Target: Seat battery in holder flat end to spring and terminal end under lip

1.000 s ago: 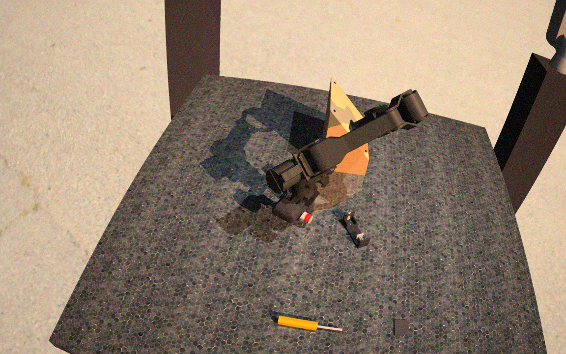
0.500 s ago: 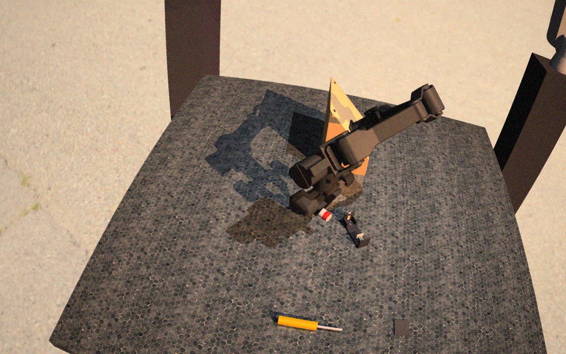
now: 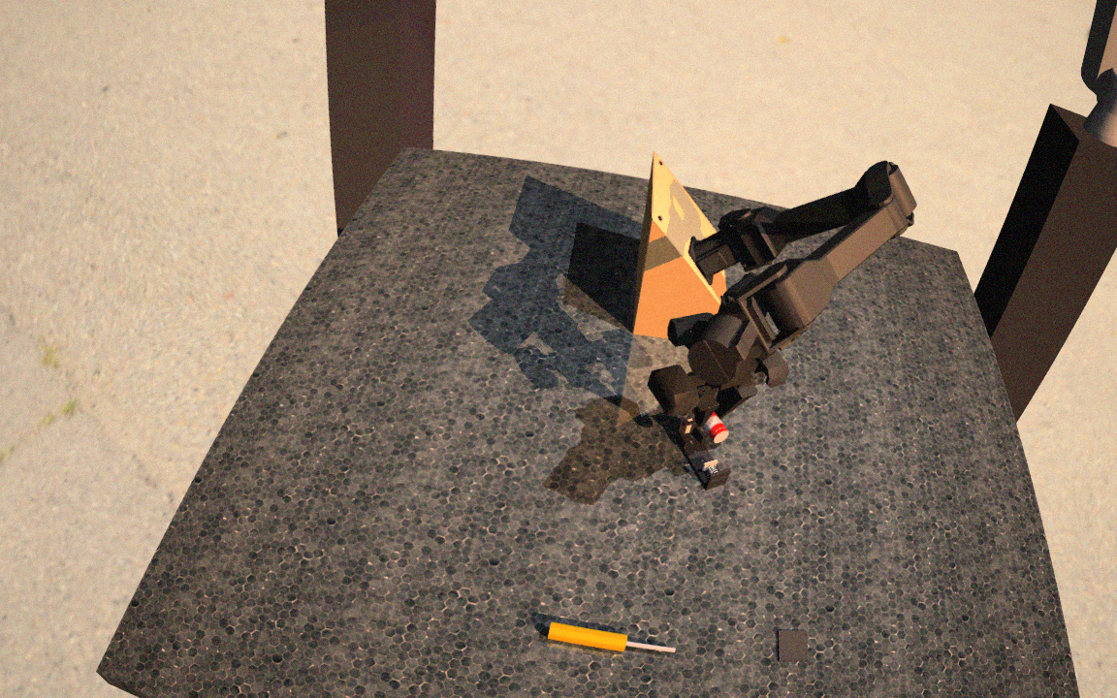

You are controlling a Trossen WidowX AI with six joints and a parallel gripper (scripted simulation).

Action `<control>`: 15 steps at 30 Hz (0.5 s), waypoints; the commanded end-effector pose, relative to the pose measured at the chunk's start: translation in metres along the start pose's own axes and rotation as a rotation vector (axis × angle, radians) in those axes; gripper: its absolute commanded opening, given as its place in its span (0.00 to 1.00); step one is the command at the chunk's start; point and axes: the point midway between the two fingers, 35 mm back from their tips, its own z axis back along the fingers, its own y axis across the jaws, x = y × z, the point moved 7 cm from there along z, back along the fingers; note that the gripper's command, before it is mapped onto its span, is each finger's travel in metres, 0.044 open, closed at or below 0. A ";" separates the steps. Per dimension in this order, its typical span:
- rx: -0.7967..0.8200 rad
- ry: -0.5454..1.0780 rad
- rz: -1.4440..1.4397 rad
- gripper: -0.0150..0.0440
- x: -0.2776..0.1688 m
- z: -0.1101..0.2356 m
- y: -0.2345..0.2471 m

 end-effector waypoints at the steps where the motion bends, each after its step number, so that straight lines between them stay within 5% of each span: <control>1: -0.002 0.000 -0.055 0.38 0.000 -0.001 -0.010; 15: -0.011 -0.226 -0.041 0.38 -0.009 -0.038 -0.010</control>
